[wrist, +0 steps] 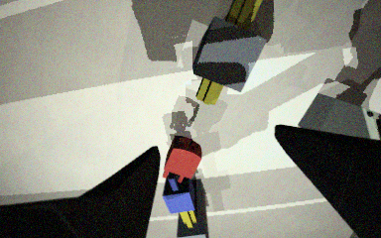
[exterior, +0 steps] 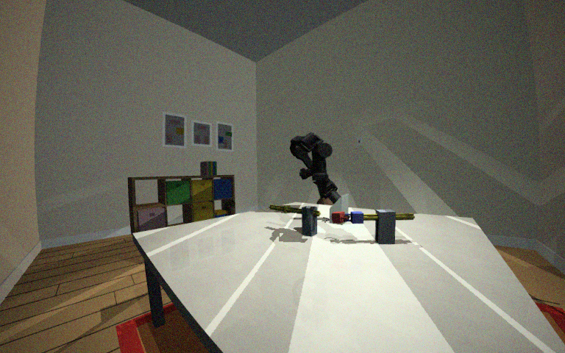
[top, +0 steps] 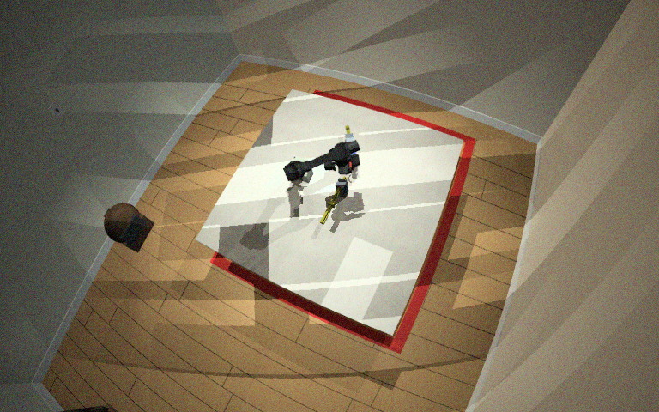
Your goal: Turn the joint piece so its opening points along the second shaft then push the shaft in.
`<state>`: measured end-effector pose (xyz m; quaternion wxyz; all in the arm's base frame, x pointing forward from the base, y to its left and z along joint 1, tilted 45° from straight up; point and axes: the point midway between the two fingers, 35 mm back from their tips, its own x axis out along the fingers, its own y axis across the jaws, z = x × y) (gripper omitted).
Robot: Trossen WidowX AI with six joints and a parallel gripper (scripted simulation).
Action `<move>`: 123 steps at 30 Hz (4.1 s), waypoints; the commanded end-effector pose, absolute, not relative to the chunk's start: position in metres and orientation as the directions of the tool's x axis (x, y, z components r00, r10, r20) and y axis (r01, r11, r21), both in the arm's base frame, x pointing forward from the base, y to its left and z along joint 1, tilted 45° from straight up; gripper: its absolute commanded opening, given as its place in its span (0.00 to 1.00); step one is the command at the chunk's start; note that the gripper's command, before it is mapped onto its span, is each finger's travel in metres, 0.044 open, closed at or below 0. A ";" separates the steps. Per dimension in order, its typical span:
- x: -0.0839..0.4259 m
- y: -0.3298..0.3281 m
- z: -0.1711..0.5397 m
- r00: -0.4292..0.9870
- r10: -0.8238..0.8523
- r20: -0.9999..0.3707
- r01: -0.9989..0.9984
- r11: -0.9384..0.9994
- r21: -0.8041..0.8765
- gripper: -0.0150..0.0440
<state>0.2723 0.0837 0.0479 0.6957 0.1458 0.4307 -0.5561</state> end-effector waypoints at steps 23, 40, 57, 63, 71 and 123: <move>0.271 0.071 0.038 0.017 -0.615 -0.789 0.990 -0.098 0.097 1.00; 0.271 0.020 -0.013 0.017 -0.617 -0.787 0.990 -0.098 0.099 1.00; 0.279 0.063 -0.056 0.019 -0.614 -0.789 0.991 -0.092 0.096 1.00; 0.280 0.068 -0.063 0.019 -0.614 -0.789 0.990 -0.098 0.100 1.00; 0.281 0.060 -0.073 0.019 -0.614 -0.789 0.990 -0.098 0.100 1.00; 0.281 0.051 -0.085 0.019 -0.615 -0.788 0.990 -0.098 0.100 0.56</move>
